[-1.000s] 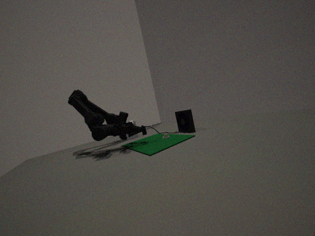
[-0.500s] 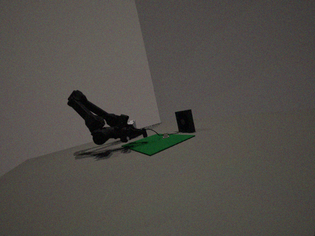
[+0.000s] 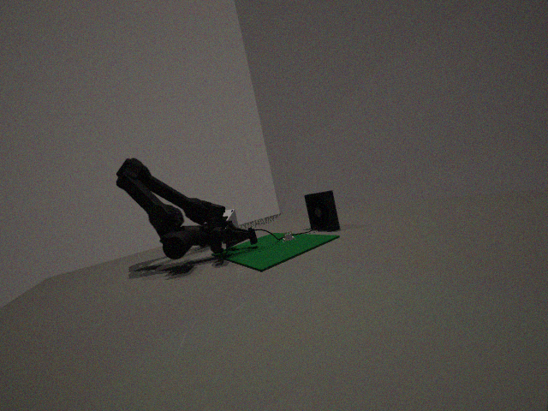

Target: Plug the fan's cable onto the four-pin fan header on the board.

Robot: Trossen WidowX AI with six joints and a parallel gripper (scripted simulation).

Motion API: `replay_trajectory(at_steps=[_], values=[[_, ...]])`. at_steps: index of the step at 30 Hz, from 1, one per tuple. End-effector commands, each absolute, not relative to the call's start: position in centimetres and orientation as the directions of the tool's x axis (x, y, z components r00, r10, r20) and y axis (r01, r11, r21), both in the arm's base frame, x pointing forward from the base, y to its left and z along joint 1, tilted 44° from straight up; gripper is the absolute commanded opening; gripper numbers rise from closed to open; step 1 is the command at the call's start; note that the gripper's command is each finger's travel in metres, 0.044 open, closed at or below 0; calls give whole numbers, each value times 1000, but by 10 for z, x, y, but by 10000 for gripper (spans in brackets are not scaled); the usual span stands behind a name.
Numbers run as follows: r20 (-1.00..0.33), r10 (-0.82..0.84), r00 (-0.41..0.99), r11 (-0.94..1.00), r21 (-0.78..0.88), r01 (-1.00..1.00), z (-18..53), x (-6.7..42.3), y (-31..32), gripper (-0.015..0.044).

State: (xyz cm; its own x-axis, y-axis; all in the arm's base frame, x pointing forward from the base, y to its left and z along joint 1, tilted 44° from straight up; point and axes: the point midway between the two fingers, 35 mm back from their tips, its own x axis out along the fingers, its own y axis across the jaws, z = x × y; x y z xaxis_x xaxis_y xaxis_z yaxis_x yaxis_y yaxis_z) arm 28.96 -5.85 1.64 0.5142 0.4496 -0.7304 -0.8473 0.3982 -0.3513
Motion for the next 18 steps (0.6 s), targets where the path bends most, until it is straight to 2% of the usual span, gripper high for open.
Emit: replay_trajectory(at_steps=[1,18], values=[[-728,450,517,395,-357,-846,15,290,-61,0],[-731,450,513,398,-350,-848,7,289,-67,0]])
